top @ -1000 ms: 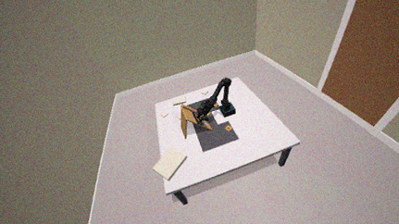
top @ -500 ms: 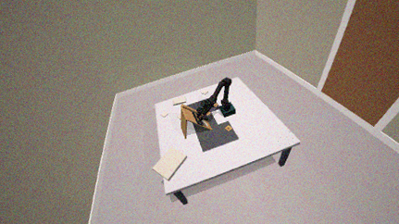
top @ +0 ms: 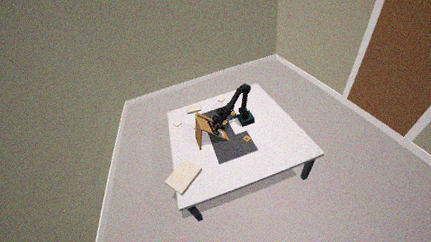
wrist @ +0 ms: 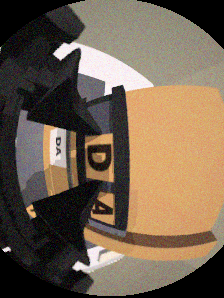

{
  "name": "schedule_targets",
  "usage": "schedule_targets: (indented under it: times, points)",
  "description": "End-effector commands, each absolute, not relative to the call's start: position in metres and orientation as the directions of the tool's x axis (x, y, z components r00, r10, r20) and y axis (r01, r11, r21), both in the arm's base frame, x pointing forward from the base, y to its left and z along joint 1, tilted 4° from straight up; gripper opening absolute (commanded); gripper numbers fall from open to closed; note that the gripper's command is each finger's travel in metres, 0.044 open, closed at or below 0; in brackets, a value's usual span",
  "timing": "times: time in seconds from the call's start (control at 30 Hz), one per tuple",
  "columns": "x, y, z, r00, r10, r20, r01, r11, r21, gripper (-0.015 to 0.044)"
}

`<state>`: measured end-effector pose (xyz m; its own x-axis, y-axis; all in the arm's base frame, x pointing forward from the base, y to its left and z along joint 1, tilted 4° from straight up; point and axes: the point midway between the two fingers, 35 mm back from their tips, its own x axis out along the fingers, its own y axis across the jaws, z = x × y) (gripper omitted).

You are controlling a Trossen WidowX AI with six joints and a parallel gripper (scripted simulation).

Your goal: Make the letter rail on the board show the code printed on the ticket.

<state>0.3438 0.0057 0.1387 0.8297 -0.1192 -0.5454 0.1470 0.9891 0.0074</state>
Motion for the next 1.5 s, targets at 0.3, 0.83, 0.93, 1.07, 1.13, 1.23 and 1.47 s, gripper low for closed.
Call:
schedule_targets:
  times: [0.3,0.83,0.93,1.07,1.13,1.23,1.47]
  points:
    - [0.343,-0.001,0.139,0.831,-0.117,-0.544,0.143,0.990,0.006,0.0000]
    - [0.335,0.000,0.144,0.831,-0.117,-0.545,0.143,0.990,0.006,0.0295]
    - [0.333,0.001,0.146,0.830,-0.117,-0.545,0.143,0.990,0.006,0.0295]
    - [0.330,0.001,0.148,0.830,-0.116,-0.545,0.143,0.990,0.006,0.0295]
    - [0.329,0.001,0.148,0.830,-0.116,-0.545,0.143,0.990,0.006,0.0295]
    - [0.327,0.002,0.149,0.830,-0.116,-0.545,0.143,0.990,0.006,0.0295]
    - [0.323,0.004,0.151,0.830,-0.116,-0.546,0.143,0.990,0.006,0.0295]
